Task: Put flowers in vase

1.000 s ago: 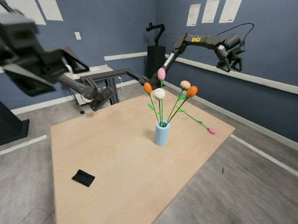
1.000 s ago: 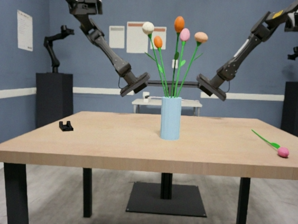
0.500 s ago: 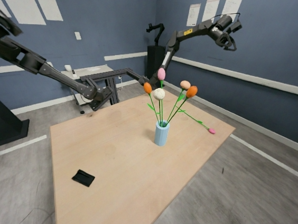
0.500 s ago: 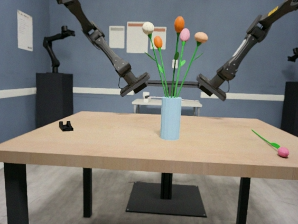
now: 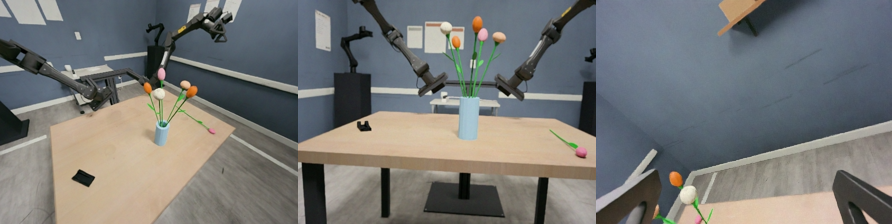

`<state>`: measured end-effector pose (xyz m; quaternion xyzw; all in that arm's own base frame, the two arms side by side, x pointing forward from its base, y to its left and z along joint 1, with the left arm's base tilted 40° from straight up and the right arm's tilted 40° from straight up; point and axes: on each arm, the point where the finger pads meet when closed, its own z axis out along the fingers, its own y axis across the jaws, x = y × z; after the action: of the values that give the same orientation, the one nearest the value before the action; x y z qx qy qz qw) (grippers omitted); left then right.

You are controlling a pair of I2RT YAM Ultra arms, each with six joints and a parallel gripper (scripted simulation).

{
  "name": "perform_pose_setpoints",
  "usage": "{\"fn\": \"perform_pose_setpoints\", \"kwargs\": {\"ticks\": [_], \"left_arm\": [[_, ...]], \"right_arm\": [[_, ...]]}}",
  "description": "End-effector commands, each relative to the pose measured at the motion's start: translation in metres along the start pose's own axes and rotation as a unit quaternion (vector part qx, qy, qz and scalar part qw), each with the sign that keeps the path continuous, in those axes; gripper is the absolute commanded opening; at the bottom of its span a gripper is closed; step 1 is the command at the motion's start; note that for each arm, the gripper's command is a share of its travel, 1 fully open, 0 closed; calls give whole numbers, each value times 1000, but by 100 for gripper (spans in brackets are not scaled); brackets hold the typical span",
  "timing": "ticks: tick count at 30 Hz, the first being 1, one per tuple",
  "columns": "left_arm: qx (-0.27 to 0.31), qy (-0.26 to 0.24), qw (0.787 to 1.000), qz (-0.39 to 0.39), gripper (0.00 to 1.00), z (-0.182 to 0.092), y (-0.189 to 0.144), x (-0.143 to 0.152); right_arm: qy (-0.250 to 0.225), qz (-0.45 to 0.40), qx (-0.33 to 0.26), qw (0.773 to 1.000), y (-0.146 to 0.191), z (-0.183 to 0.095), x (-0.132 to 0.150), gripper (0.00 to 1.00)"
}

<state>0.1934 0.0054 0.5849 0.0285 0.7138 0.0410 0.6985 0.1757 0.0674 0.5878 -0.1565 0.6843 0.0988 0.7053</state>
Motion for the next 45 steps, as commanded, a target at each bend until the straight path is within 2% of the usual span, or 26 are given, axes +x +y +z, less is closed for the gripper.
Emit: {"fn": "perform_pose_setpoints", "kwargs": {"ticks": [1, 3, 10, 33, 45], "left_arm": [[-4, 3, 1000, -27, 100, -12, 1, -3], [-6, -20, 999, -35, 100, -37, 2, -9], [-8, -22, 998, -50, 100, -47, 2, -10], [-27, -29, 998, -49, 100, -50, 8, -14], [-106, -25, 993, -48, 100, -53, 30, -11]], "right_arm": [[21, 24, 5, 999, -1, -7, 3, 100], [21, 31, 7, 999, -2, -11, 2, 100], [10, 44, 12, 999, -4, -28, -4, 100], [1, 44, 19, 999, -6, -32, -8, 100], [2, 43, 32, 999, -10, -32, -8, 100]]}}
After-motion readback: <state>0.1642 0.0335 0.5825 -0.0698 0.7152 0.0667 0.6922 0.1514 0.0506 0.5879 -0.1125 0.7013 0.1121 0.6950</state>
